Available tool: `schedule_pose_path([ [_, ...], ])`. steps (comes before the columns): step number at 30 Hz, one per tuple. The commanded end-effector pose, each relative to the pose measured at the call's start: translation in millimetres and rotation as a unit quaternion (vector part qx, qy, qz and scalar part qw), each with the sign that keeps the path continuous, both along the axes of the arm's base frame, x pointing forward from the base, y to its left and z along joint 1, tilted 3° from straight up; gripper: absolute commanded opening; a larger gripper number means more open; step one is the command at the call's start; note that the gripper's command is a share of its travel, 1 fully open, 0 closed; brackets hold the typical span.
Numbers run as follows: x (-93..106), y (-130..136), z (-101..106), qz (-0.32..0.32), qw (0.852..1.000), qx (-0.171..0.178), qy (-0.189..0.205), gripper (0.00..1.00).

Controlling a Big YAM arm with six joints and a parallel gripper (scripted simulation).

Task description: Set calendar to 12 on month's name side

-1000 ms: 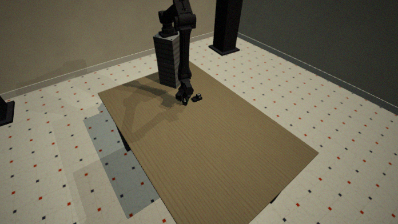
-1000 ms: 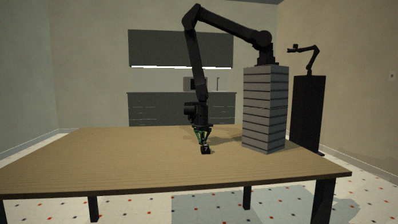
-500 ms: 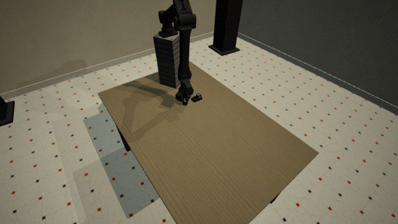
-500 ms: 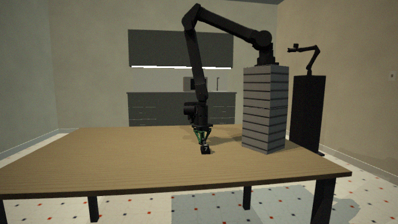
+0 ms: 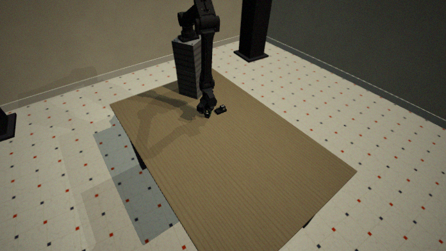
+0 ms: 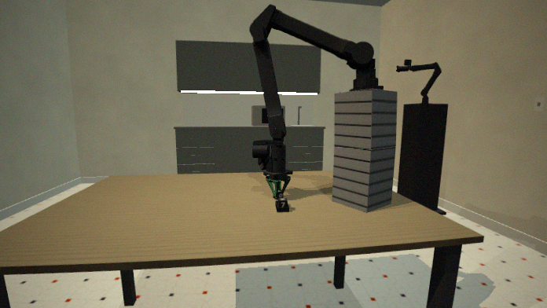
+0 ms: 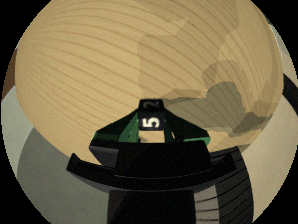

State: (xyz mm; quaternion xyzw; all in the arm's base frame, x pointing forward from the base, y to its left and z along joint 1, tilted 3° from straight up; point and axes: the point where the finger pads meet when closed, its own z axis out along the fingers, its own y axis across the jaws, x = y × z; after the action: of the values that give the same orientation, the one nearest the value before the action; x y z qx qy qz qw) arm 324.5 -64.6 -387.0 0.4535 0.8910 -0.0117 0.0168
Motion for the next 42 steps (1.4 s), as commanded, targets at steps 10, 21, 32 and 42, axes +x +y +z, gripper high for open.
schedule_pose_path([
  [10, 16.8, -8.7, 10.8, -0.002, 1.0, -0.004, -0.015, 0.25],
  [21, 6.7, -6.8, 4.2, -0.002, 1.0, -0.002, -0.006, 0.25],
  [32, 4.4, -6.4, -0.3, -0.002, 1.0, -0.002, -0.005, 0.25],
  [42, 4.4, -6.4, -0.3, -0.002, 1.0, -0.002, -0.005, 0.25],
])
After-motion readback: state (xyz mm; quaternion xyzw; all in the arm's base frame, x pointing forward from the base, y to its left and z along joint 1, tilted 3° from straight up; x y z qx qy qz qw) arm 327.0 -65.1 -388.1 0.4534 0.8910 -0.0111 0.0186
